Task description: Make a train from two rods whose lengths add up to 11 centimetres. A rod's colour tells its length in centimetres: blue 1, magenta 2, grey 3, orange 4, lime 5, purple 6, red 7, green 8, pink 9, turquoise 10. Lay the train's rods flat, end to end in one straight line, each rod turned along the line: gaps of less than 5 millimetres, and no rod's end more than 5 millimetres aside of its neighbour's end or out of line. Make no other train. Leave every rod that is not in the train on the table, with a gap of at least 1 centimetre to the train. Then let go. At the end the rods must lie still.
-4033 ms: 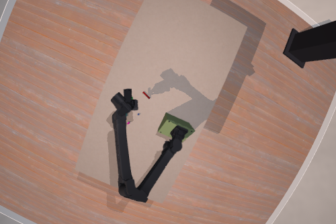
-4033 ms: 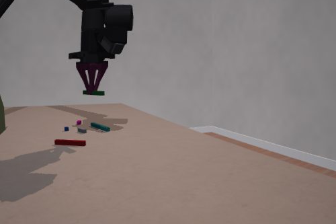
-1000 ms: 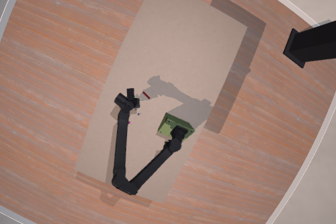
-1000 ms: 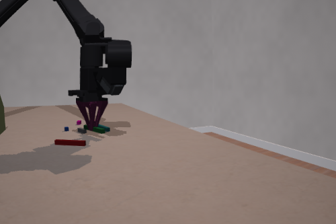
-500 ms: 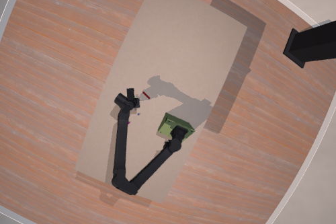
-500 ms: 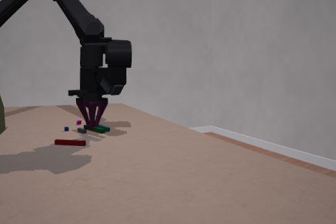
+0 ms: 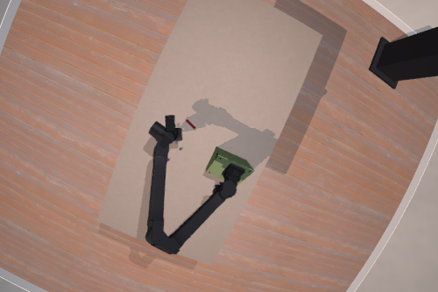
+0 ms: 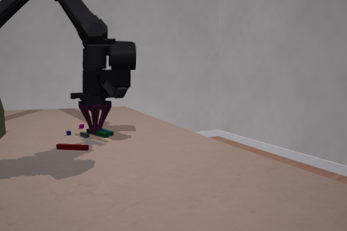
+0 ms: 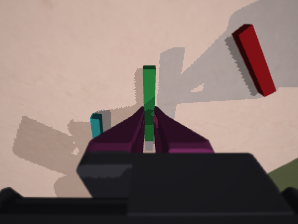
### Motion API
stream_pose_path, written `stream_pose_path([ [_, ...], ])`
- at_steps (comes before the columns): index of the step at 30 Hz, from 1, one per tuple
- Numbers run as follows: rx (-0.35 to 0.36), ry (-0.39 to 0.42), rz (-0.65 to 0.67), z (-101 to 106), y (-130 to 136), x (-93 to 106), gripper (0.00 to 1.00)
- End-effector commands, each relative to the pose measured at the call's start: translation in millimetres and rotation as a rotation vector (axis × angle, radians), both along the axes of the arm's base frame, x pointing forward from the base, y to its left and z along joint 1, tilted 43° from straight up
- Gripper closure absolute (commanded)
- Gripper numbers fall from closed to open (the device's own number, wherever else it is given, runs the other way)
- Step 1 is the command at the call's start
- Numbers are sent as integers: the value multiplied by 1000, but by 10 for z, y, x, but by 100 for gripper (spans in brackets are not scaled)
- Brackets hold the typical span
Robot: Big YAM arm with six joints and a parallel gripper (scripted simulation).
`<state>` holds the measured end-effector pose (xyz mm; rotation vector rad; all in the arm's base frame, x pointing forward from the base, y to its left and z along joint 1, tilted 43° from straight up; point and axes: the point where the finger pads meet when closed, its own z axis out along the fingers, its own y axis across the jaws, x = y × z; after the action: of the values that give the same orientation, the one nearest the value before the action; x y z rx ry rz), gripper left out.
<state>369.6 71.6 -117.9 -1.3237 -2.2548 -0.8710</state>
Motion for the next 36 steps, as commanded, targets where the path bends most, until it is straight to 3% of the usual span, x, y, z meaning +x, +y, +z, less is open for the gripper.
stream_pose_path([
  [1, -2, -27, 0, 76, 18, 64, 96],
  [28, -2, -27, 1, 73, 22, 74, 96],
  [36, 1, -1, 2, -51, 71, 2, 96],
])
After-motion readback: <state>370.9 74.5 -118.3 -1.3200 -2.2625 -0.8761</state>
